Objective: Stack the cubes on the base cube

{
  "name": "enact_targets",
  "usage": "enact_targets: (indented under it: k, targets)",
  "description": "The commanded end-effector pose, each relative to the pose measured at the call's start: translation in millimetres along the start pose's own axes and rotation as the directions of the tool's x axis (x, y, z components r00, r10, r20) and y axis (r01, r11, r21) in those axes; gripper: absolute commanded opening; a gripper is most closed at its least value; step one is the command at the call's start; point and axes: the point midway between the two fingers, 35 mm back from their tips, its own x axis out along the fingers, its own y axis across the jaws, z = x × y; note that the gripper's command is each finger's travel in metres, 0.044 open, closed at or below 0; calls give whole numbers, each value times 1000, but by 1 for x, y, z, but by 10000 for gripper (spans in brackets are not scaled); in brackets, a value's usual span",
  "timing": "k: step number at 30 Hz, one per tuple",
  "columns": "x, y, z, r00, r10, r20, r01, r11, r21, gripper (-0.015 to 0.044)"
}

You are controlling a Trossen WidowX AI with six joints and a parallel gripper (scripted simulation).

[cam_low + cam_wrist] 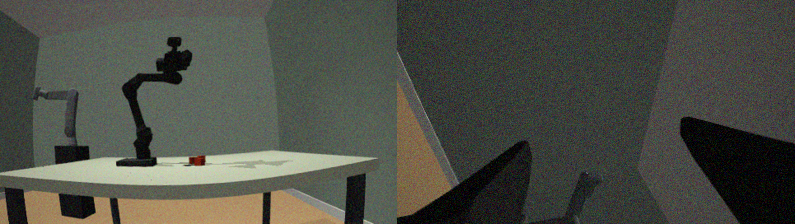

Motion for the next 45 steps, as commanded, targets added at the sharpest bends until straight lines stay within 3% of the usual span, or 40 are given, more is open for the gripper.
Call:
enact_targets:
  k: [1, 5, 13, 20, 27, 34, 39, 45]
  targets:
    - [0, 0, 1, 1000, -3, 2, 3, 1000, 1, 374]
    - [1, -8, 25, 997, -67, 47, 65, 998, 26, 269]
    - [0, -10, 90, 960, -156, 231, 134, 985, 107, 265]
    - [-8, 12, 150, 890, -130, 436, 60, 983, 172, 265]
    - [-23, 56, 200, 781, 3, 624, -147, 973, 179, 265]
    - [-44, 115, 233, 632, 224, 742, -441, 891, 106, 265]
    - [-63, 162, 241, 503, 413, 759, -658, 752, 27, 265]
    - [-89, 218, 233, 328, 639, 696, -872, 488, -37, 265]
